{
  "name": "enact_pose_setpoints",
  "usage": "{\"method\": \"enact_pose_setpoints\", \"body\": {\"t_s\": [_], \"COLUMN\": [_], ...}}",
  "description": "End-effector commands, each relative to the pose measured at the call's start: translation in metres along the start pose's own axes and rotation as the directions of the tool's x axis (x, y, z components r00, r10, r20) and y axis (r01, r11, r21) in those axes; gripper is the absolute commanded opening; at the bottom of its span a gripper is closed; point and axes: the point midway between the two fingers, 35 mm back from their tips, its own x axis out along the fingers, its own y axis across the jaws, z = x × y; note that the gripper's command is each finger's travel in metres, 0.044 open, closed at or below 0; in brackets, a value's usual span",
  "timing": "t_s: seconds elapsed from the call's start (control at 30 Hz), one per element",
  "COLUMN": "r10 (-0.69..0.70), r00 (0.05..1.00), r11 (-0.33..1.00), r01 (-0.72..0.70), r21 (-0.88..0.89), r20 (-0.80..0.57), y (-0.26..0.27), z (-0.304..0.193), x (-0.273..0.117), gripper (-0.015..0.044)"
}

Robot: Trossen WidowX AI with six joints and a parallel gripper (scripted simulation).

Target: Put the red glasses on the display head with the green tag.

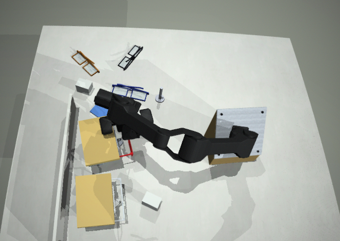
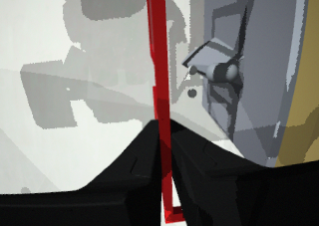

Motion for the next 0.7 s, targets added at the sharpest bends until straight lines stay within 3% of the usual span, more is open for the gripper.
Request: {"method": "enact_pose_setpoints", "body": {"t_s": [0.0,0.67], "r10": [-0.005,-0.006], "r00": [1.000,1.000], "r11": [1.000,1.000], "r01": [0.005,0.006], "r21": [0.005,0.005], "r20": [0.005,0.005], "y": [-0.0069,-0.0161], "z": [0.0005,0.0005], "x": [-0.0003,0.0003], "gripper": [0.0000,0.0000]}}
